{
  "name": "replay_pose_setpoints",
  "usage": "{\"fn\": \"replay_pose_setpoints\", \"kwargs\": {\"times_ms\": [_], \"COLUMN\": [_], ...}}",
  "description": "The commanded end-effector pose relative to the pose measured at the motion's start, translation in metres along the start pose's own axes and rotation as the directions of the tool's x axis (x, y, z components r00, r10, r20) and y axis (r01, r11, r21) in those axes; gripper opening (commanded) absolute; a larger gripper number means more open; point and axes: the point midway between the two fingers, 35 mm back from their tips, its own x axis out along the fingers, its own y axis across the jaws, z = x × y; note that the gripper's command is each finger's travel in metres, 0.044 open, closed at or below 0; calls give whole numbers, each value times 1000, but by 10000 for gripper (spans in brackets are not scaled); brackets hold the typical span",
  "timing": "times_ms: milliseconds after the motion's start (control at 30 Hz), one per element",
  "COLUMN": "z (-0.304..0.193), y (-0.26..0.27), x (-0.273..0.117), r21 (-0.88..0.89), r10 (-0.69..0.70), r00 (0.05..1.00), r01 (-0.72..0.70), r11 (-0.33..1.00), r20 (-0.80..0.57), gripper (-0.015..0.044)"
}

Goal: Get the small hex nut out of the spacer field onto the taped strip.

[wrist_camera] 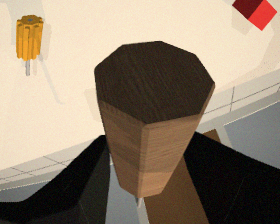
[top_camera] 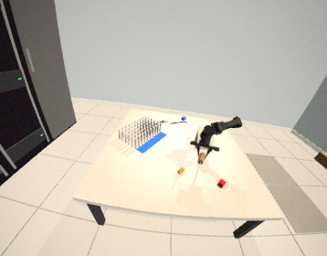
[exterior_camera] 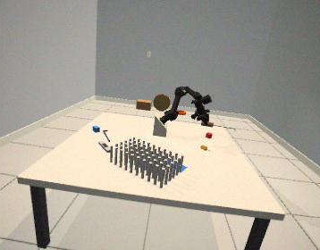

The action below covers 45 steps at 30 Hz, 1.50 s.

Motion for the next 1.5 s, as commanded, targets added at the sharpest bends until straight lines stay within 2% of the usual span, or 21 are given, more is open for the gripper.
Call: {"fn": "replay_pose_setpoints", "kwargs": {"times_ms": [0,1467], "z": [2,11], "y": [3,15], "x": [3,27], "r21": [5,6], "r10": [3,-2], "r00": [1000,1000], "r01": [-3,2], "r11": [1000,1000], "r20": [3,23], "gripper": [0,0]}}
